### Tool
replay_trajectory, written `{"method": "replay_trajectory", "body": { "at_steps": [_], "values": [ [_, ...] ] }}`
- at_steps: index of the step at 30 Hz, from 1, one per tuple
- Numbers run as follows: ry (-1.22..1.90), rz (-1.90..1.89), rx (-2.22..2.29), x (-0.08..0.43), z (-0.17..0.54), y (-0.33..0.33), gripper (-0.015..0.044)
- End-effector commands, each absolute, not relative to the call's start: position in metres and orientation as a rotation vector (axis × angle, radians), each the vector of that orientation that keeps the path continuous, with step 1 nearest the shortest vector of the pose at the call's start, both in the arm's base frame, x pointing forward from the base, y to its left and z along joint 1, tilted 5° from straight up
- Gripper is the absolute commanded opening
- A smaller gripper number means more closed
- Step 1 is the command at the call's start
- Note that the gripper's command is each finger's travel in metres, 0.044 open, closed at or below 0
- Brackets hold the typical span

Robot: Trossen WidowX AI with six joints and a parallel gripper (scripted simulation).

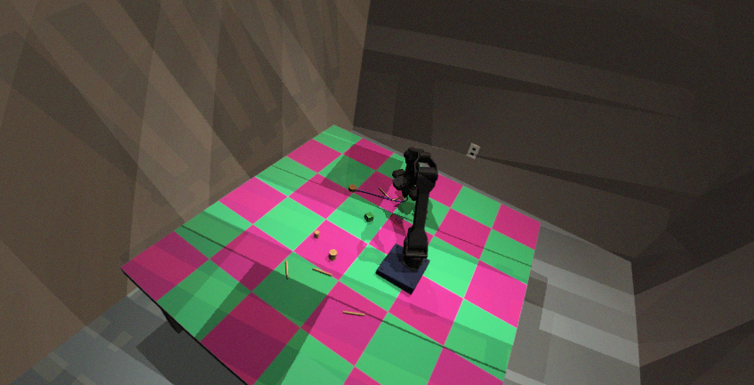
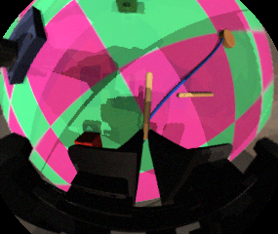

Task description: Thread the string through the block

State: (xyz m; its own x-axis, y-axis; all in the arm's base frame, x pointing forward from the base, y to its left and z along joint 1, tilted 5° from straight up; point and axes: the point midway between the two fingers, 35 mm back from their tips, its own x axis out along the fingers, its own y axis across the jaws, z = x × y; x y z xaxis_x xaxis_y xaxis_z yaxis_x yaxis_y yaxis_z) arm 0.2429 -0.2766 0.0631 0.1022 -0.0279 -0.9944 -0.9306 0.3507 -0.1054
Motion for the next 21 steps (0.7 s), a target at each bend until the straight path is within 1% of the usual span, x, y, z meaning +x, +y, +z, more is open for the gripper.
{"method": "replay_trajectory", "body": {
  "at_steps": [1,21],
  "values": [
    [1.287,0.875,-0.992,0.239,0.057,-0.272,0.0000],
    [1.282,0.879,-0.988,0.228,0.039,-0.257,0.0000]
  ]
}}
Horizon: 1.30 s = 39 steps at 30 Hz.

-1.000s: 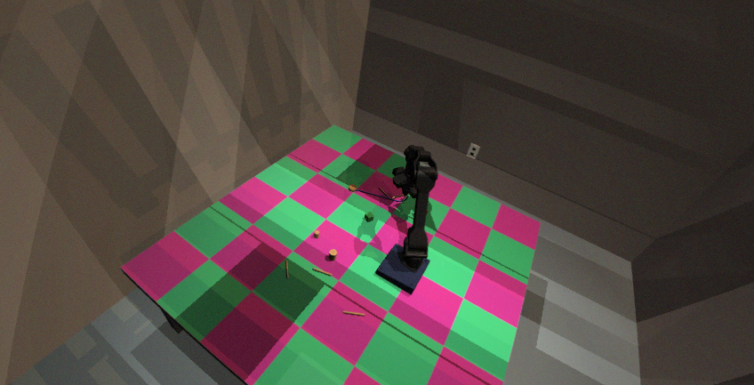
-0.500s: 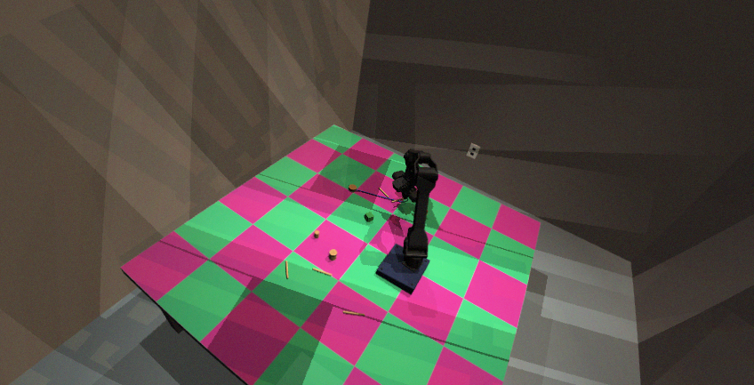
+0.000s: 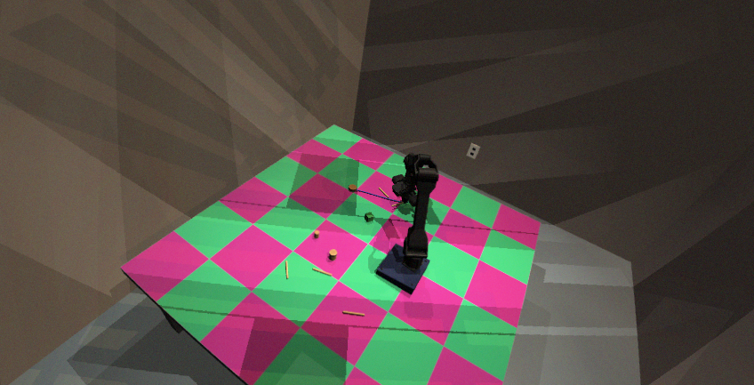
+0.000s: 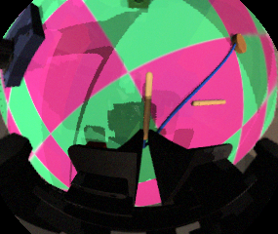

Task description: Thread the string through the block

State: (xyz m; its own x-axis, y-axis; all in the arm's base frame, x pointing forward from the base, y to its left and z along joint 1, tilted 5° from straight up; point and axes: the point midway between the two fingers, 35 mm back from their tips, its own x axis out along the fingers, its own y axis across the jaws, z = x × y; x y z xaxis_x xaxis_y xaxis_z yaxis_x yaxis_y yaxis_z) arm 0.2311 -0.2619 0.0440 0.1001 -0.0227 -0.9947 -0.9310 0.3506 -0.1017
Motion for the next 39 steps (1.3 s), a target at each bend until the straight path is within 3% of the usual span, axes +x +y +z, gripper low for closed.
{"method": "replay_trajectory", "body": {
  "at_steps": [1,39],
  "values": [
    [1.282,0.879,-0.988,0.227,0.038,-0.256,0.0000],
    [1.287,0.877,-0.990,0.234,0.034,-0.230,0.0000]
  ]
}}
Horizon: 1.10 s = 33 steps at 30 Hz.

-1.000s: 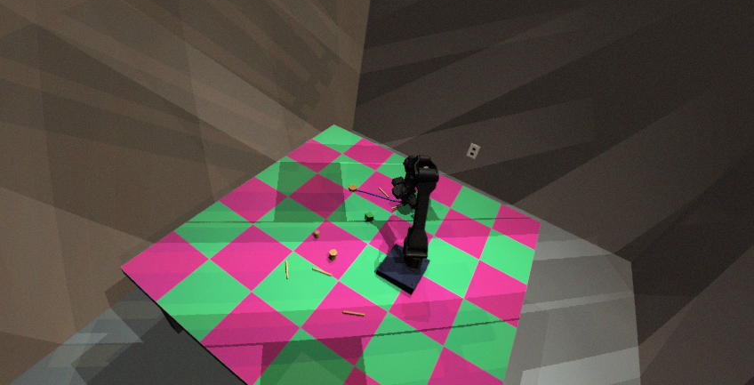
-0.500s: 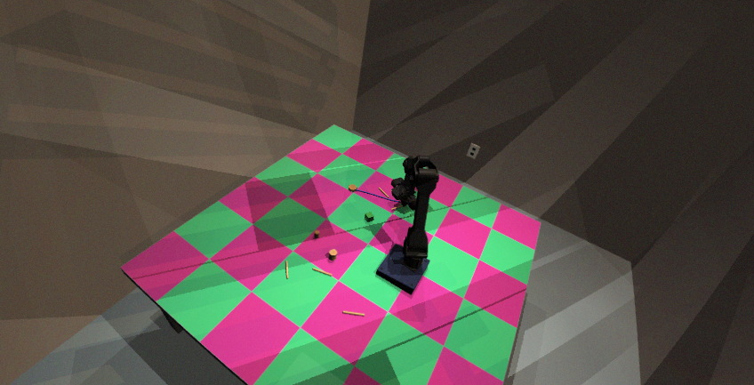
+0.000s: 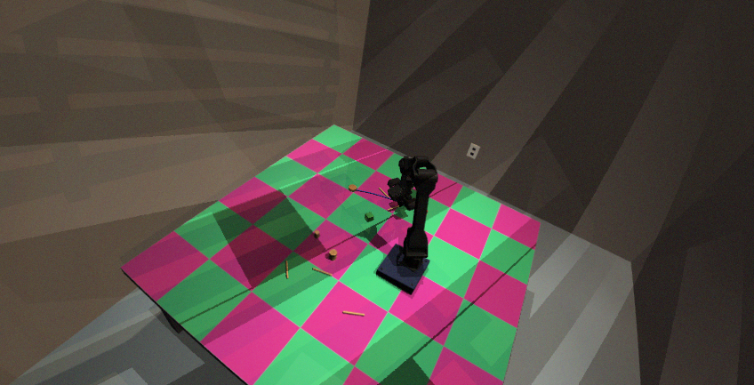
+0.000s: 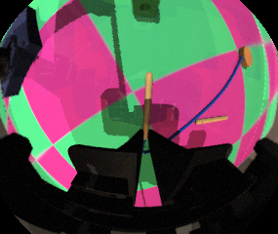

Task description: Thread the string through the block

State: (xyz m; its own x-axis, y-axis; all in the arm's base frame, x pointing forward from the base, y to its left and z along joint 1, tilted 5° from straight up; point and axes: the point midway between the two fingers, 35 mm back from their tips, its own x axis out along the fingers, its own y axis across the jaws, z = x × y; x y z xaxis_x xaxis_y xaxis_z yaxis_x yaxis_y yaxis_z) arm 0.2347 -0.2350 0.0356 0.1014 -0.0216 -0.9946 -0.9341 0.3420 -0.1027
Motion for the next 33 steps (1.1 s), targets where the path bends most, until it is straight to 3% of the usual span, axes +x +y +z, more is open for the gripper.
{"method": "replay_trajectory", "body": {
  "at_steps": [1,33],
  "values": [
    [1.287,0.877,-0.990,0.235,0.034,-0.228,0.0000],
    [1.284,0.878,-0.988,0.251,0.035,-0.188,0.0000]
  ]
}}
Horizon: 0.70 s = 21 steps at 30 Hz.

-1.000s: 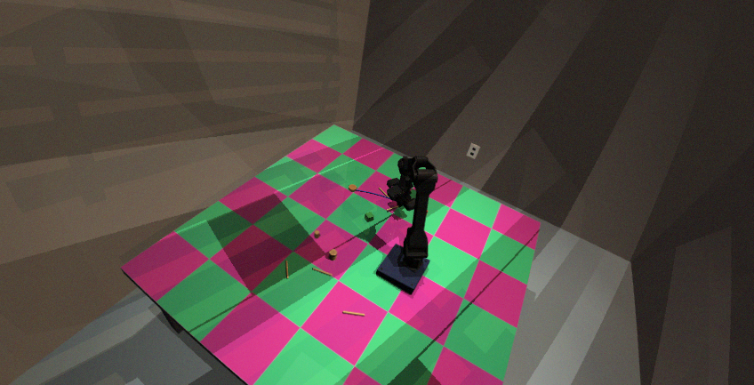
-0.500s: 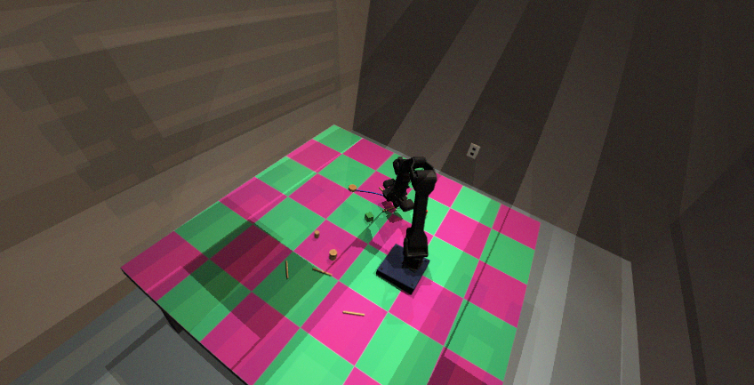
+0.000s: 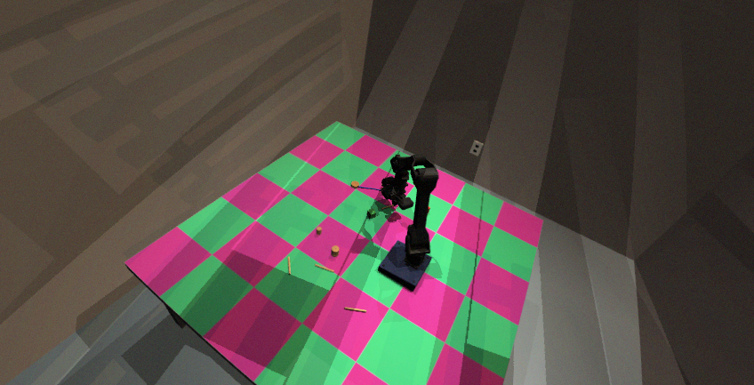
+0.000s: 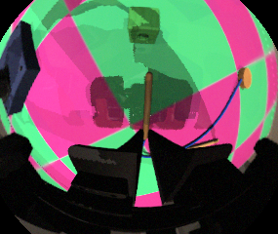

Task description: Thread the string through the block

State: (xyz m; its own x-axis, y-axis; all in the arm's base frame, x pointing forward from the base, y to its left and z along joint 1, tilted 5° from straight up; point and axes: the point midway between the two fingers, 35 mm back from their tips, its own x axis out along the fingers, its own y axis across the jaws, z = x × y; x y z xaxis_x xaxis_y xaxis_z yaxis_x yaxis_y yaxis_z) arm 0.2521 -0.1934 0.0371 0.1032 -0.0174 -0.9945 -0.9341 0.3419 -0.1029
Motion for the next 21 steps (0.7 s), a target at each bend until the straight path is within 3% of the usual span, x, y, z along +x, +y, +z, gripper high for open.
{"method": "replay_trajectory", "body": {
  "at_steps": [1,21],
  "values": [
    [1.284,0.878,-0.988,0.251,0.035,-0.187,0.0000],
    [1.282,0.878,-0.986,0.258,0.036,-0.161,0.0000]
  ]
}}
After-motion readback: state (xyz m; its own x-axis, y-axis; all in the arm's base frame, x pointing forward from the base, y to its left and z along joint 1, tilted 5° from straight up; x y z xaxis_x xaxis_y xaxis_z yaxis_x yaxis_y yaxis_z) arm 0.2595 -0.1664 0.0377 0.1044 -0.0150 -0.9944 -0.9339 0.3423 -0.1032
